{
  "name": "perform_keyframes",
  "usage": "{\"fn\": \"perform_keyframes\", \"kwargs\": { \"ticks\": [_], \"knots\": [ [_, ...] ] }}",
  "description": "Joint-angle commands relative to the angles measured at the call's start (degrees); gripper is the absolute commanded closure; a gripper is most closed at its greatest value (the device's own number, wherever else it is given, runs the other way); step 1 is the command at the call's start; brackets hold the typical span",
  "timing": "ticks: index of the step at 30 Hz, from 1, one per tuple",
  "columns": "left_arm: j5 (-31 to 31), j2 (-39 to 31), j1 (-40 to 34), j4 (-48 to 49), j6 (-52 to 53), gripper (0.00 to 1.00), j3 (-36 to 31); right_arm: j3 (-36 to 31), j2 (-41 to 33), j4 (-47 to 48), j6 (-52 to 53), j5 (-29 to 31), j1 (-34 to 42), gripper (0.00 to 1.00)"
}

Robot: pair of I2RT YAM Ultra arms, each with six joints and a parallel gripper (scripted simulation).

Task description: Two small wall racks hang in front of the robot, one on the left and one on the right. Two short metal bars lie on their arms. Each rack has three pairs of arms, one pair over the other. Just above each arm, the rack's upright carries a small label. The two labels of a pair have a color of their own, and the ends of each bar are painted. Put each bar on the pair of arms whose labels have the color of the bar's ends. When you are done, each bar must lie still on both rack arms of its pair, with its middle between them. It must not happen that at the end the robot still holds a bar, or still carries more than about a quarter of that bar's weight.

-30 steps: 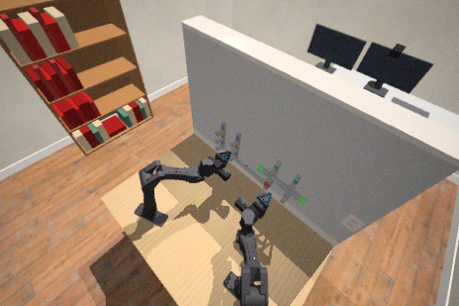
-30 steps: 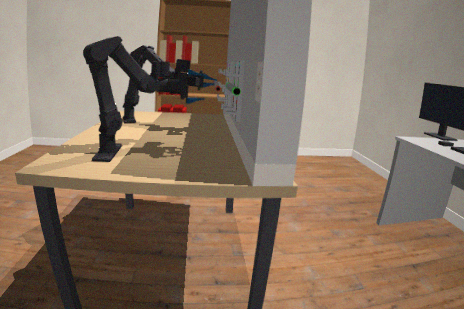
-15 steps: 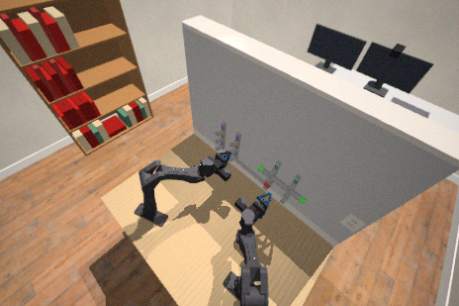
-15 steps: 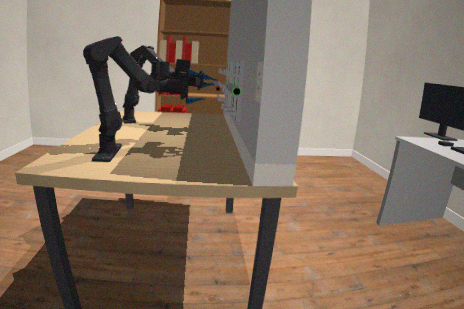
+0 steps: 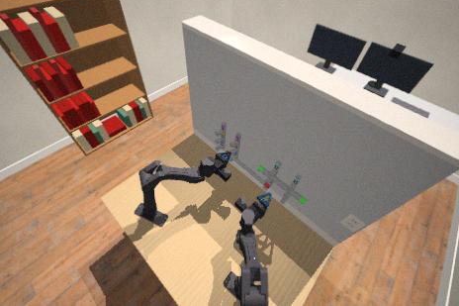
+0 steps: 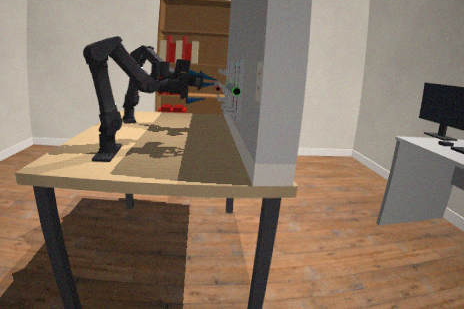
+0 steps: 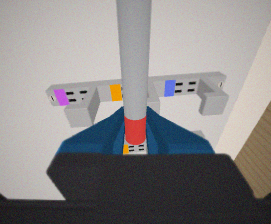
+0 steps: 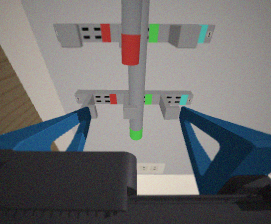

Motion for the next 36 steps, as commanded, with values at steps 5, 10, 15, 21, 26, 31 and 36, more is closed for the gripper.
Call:
{"fn": "perform_keyframes", "kwargs": {
  "ticks": [5,10,15,21,26,31,36],
  "knots": [
    [-0.36,-0.33,-0.33,2.54,-0.97,1.0,1.57,-0.15,-1.58,-0.53,0.24,0.36,0.54,0.0],
    [-0.32,-0.3,-0.29,2.66,-0.97,1.0,1.47,-0.15,-1.58,-0.53,0.24,0.36,0.54,0.0],
    [-0.28,-0.27,-0.25,2.79,-0.97,1.0,1.36,-0.15,-1.58,-0.53,0.24,0.37,0.55,0.0],
    [-0.22,-0.24,-0.19,2.99,-0.97,1.0,1.19,-0.15,-1.58,-0.53,0.24,0.37,0.55,0.0],
    [-0.18,-0.2,-0.14,3.14,-0.96,1.0,1.07,-0.15,-1.58,-0.53,0.24,0.37,0.55,0.0],
    [-0.15,-0.29,-0.11,3.07,-0.96,1.0,1.05,0.03,-1.16,-0.3,0.24,0.78,0.96,0.0],
    [-0.1,-0.45,-0.06,2.96,-0.95,1.0,1.01,0.35,-0.45,0.09,0.24,1.48,1.67,0.0]
  ]
}}
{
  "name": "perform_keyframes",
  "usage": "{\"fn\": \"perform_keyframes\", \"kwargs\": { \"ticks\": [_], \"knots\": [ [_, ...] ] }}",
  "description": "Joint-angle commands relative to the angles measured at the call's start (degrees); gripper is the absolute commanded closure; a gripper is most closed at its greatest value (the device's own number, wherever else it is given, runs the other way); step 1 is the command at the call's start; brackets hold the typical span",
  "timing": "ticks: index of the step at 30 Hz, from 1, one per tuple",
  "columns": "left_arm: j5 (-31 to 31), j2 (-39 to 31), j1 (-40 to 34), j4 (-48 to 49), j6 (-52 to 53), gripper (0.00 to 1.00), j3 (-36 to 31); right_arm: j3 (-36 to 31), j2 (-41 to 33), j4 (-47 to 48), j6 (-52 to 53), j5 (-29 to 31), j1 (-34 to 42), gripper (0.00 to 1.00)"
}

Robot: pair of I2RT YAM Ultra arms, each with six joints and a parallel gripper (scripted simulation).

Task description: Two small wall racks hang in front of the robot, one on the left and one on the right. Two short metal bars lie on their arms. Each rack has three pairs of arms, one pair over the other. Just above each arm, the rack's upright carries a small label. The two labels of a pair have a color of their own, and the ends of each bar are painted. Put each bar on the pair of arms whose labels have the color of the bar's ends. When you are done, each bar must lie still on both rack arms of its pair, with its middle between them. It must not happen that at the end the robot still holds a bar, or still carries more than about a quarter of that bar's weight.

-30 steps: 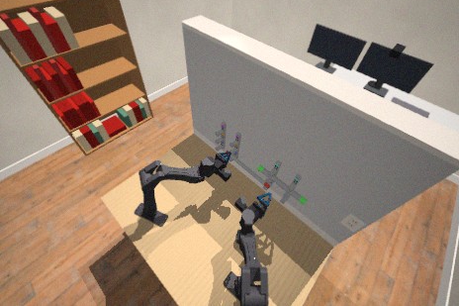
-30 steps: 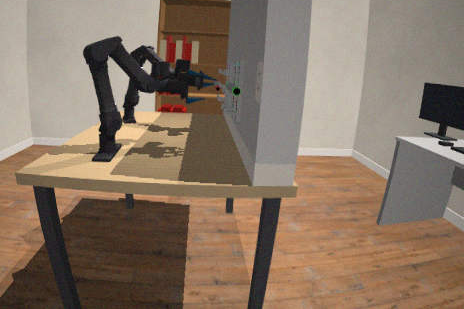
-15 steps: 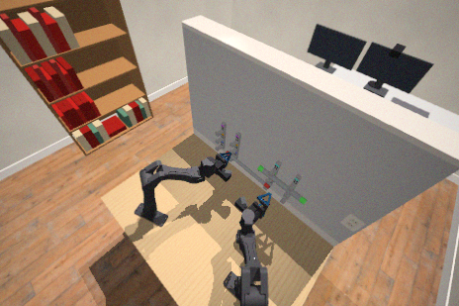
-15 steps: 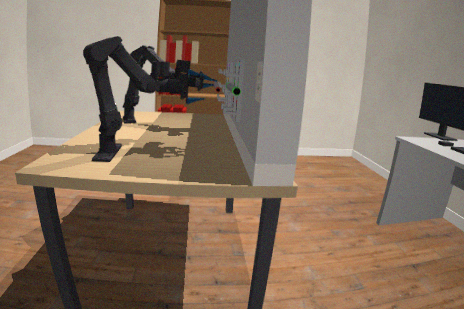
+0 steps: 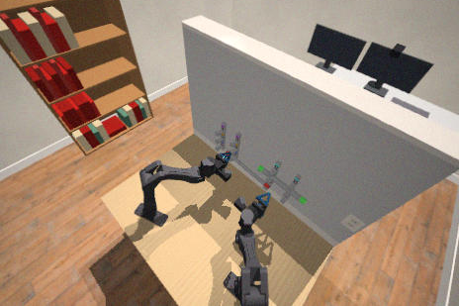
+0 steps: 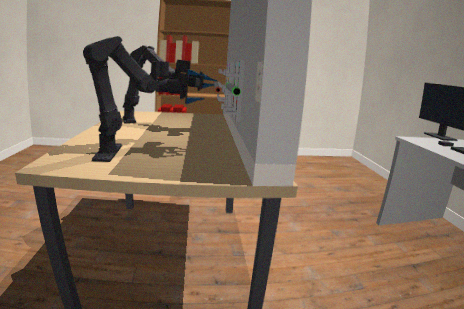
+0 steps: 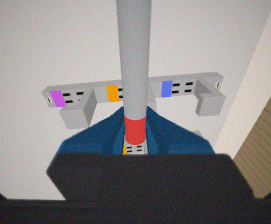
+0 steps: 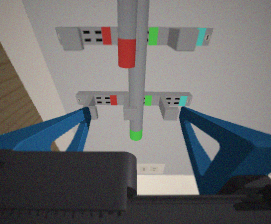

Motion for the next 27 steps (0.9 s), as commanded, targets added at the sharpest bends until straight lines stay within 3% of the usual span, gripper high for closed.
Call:
{"fn": "perform_keyframes", "kwargs": {
  "ticks": [1,27],
  "knots": [
    [-0.09,-0.99,-0.05,2.83,-0.95,1.0,1.01,0.42,-0.31,0.15,0.24,0.96,0.89,0.0],
    [-0.04,-1.35,0.01,2.27,-0.94,1.0,1.22,2.77,2.12,0.28,0.25,3.85,3.78,0.0]
  ]
}}
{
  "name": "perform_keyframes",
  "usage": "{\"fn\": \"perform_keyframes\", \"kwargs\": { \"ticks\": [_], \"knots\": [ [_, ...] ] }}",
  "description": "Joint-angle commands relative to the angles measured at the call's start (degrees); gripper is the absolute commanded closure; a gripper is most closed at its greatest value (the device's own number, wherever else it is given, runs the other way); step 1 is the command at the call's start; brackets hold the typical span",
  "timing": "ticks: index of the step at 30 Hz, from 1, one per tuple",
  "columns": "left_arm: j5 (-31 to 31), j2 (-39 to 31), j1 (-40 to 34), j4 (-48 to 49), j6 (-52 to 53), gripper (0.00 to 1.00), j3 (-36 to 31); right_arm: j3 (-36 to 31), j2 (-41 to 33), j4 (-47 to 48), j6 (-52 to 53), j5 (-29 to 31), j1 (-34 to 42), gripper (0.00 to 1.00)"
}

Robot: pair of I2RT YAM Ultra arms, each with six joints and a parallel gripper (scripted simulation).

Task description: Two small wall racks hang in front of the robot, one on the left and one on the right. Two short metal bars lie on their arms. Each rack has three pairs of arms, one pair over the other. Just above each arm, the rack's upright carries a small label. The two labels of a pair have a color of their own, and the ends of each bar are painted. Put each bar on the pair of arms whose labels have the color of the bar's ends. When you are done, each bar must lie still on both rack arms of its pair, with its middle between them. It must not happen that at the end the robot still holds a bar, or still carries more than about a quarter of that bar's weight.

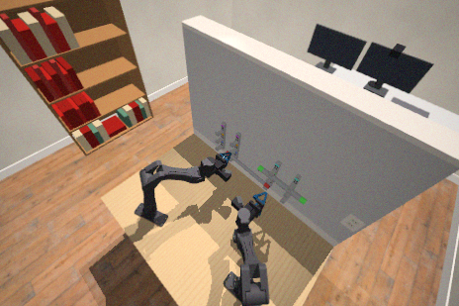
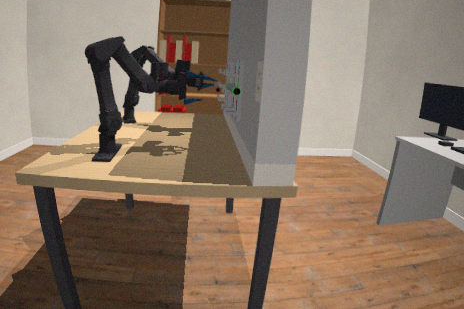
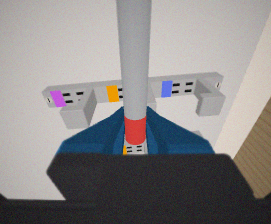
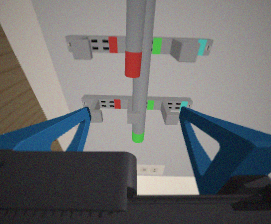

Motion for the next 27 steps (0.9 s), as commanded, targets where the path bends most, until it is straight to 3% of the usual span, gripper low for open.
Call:
{"fn": "perform_keyframes", "kwargs": {
  "ticks": [1,27],
  "knots": [
    [-0.04,-1.37,0.01,2.25,-0.94,1.0,1.24,2.19,0.32,0.18,0.24,0.89,0.74,0.0],
    [-0.03,-1.64,0.01,1.61,-0.93,1.0,1.63,4.85,3.3,0.5,0.25,3.72,3.57,0.0]
  ]
}}
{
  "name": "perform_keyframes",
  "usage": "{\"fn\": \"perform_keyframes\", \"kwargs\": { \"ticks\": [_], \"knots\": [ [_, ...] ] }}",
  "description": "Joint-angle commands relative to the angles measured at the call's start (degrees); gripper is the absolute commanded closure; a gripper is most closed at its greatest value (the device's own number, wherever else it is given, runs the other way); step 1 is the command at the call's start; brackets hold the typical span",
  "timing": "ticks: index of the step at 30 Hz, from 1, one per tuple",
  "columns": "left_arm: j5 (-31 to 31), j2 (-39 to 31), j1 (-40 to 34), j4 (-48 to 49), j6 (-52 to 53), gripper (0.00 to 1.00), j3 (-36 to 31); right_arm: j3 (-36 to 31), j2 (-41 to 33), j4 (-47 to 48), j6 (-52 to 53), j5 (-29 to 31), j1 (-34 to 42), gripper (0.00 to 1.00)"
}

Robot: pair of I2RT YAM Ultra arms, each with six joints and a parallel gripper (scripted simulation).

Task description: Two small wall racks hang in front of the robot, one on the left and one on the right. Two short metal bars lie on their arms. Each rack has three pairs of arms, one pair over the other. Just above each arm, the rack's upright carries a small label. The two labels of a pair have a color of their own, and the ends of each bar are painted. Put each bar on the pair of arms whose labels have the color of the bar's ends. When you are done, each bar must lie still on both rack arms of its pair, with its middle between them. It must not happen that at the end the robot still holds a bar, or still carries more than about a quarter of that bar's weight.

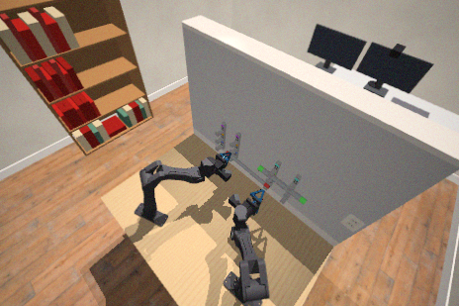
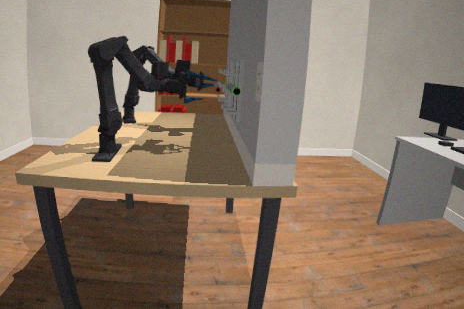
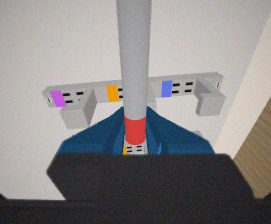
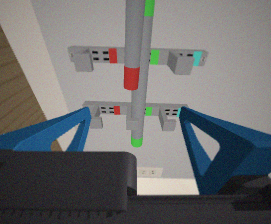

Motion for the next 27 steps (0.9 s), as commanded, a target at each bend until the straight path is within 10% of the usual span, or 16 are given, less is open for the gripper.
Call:
{"fn": "perform_keyframes", "kwargs": {
  "ticks": [1,27],
  "knots": [
    [-0.03,-1.65,0.01,1.58,-0.93,1.0,1.65,1.93,0.63,0.97,0.28,0.93,0.82,0.0],
    [-0.03,-1.94,0.01,0.92,-0.93,1.0,2.02,4.68,3.24,0.86,0.27,3.3,3.18,0.0]
  ]
}}
